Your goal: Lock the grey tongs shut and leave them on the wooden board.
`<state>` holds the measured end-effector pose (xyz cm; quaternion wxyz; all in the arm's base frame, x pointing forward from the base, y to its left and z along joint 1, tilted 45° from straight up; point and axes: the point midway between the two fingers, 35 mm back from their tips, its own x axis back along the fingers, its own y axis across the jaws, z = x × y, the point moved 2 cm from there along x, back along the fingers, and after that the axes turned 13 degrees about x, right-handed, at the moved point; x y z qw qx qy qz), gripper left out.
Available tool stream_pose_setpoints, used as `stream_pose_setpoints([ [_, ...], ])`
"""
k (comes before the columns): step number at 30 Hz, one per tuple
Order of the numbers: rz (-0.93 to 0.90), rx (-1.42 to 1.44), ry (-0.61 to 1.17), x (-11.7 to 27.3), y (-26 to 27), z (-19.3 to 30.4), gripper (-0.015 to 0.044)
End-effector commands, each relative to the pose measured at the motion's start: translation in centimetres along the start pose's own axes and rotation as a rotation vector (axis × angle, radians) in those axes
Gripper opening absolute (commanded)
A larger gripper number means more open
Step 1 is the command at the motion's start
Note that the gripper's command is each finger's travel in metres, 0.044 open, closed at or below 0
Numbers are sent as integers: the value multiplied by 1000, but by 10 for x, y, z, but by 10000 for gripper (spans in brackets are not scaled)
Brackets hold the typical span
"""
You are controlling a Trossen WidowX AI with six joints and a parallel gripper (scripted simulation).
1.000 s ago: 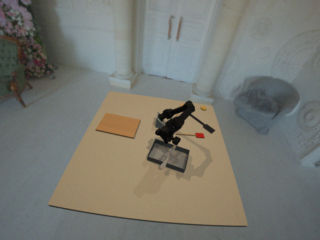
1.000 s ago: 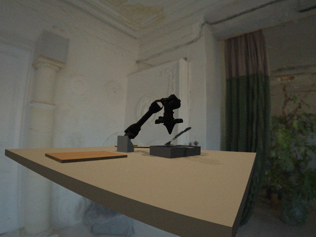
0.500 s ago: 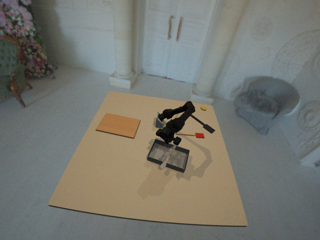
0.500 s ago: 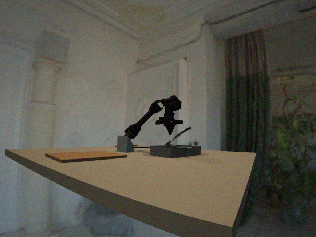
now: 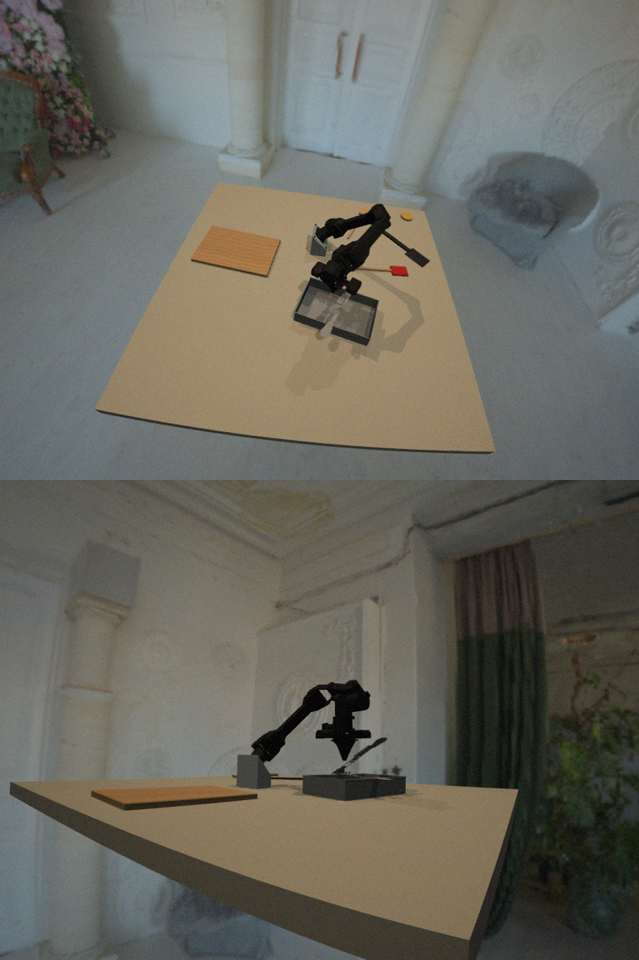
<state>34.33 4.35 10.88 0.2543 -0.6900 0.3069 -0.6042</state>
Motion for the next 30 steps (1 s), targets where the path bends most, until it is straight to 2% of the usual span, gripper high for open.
stream_pose_setpoints([
  [1, -13, 5, -3, -8, 0, 0, -150],
  [17, -45, 33, -11, -34, -1, -1, -150],
  [30, -46, 34, -11, -35, -6, 1, -150],
])
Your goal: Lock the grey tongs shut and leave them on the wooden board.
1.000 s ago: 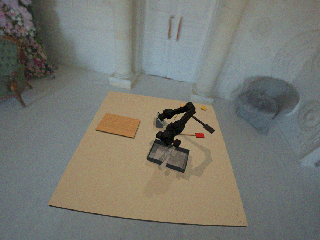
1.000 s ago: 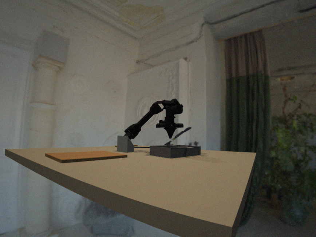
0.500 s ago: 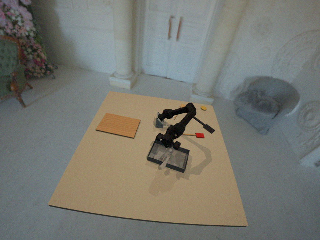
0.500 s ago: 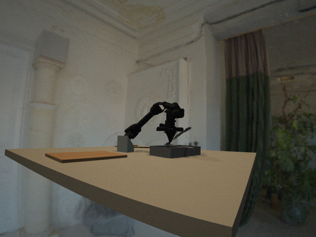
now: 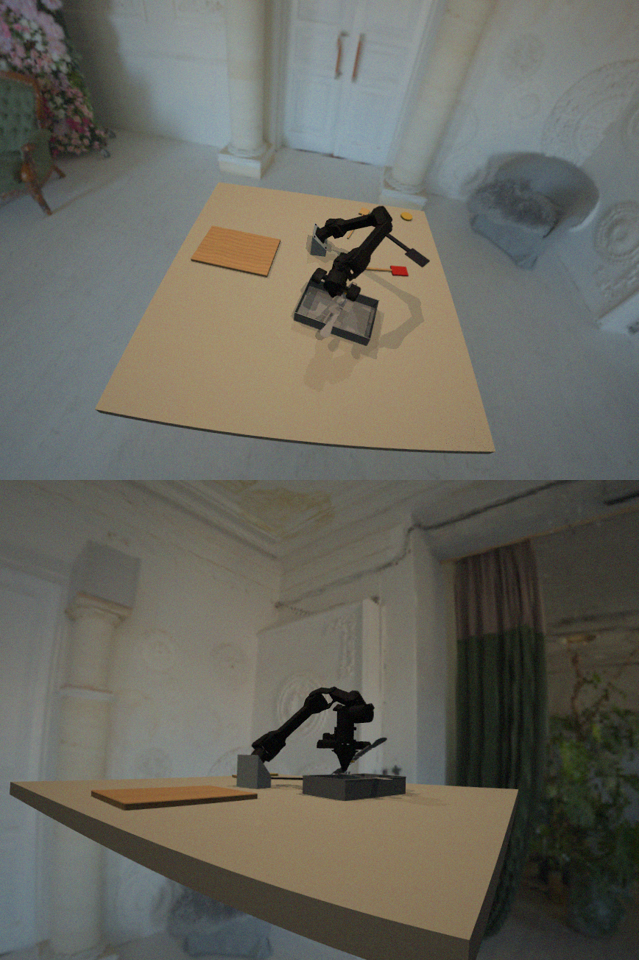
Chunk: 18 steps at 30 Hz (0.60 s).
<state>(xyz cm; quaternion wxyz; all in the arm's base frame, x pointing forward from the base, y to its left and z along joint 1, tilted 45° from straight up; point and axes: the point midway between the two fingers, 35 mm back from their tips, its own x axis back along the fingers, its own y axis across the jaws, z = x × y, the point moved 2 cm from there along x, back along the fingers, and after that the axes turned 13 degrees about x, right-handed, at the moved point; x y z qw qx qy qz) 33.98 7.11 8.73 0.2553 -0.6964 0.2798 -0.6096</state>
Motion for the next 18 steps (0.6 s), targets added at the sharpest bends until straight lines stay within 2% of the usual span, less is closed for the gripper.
stream_pose_setpoints([
  [1, -4, 0, 3, 0, -5, 2, -150],
  [18, -5, 0, 4, 1, -30, 10, -150],
])
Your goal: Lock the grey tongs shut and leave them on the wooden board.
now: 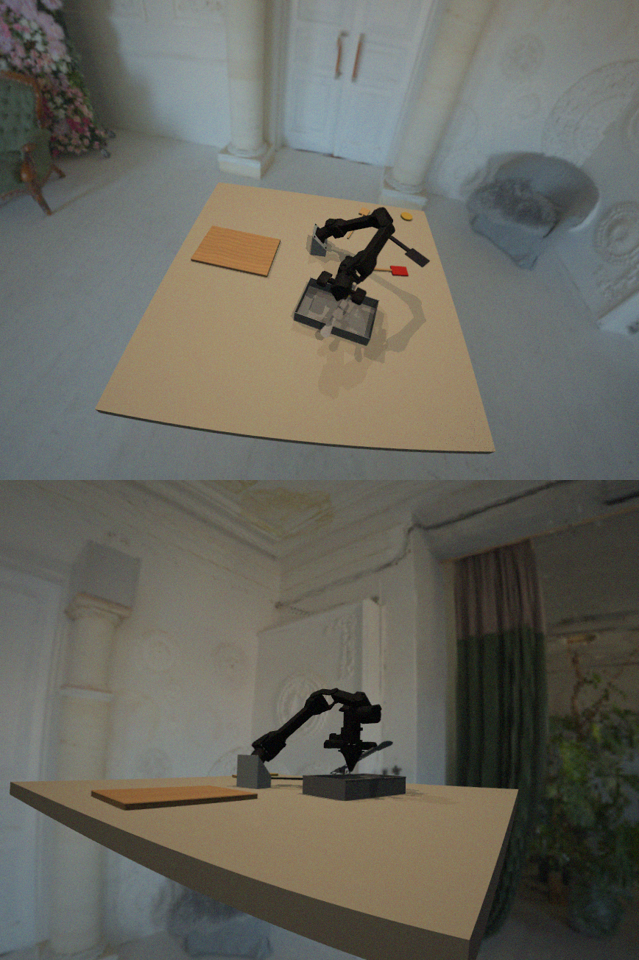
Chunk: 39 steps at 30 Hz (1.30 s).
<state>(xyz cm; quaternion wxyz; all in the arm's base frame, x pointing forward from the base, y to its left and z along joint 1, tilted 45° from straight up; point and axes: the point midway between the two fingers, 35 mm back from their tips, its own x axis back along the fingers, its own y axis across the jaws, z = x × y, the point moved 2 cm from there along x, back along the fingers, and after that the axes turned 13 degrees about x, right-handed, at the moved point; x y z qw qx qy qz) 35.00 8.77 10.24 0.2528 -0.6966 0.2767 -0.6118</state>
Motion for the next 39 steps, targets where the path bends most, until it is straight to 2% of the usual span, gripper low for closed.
stream_pose_setpoints([
  [1, 4, -1, 2, 1, -9, 2, -150],
  [31, 8, 0, 1, 1, -56, 10, -150],
  [39, 7, 4, 0, 0, -55, 10, -150],
])
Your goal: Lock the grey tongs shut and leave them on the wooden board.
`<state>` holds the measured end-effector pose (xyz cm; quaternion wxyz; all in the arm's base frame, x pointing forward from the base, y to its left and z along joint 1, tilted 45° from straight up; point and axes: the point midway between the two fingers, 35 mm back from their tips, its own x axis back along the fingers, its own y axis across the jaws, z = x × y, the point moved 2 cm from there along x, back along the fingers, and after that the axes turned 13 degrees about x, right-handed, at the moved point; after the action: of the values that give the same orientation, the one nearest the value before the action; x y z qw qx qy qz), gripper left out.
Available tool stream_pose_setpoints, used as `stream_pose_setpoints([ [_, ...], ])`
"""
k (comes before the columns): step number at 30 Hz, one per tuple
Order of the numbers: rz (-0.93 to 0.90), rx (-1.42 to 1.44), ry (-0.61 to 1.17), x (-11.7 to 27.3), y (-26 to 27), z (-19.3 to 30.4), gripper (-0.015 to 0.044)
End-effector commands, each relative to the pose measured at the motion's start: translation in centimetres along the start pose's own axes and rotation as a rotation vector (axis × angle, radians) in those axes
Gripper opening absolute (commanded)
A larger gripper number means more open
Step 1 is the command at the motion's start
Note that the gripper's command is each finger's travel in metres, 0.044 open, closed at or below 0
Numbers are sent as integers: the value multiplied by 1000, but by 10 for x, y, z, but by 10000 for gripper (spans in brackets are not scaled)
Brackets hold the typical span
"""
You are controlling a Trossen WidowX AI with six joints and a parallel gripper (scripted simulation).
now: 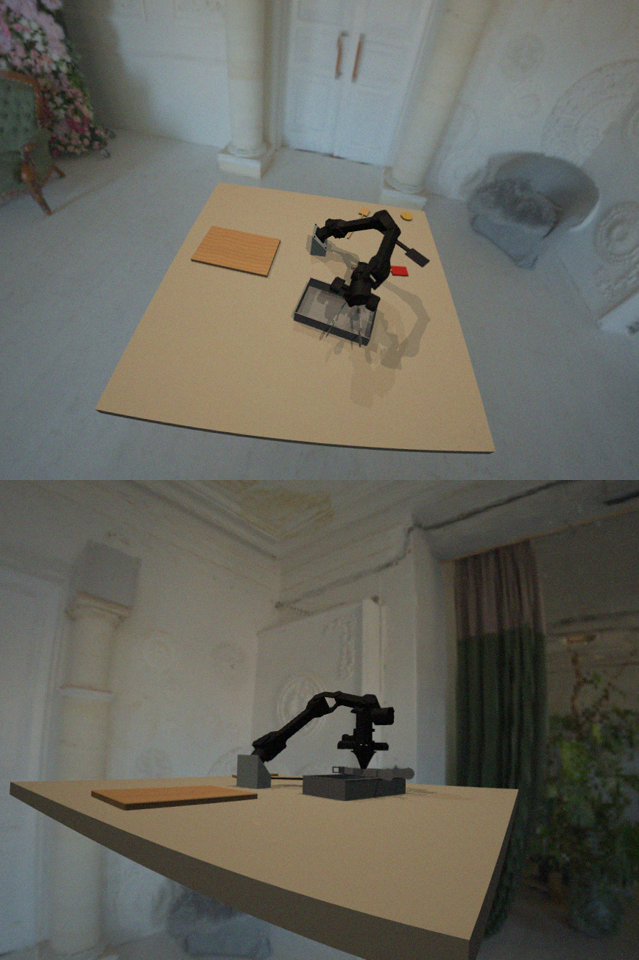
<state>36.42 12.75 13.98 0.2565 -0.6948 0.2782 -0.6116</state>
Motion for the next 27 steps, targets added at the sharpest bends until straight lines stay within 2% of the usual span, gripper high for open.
stream_pose_setpoints([
  [1, 0, 0, -1, 0, 0, 0, -150],
  [20, 0, 0, -1, 0, 0, 0, -150],
  [23, 1, -17, 10, 14, 0, 1, -71],
  [27, 8, -73, 42, 61, 0, 2, 34],
])
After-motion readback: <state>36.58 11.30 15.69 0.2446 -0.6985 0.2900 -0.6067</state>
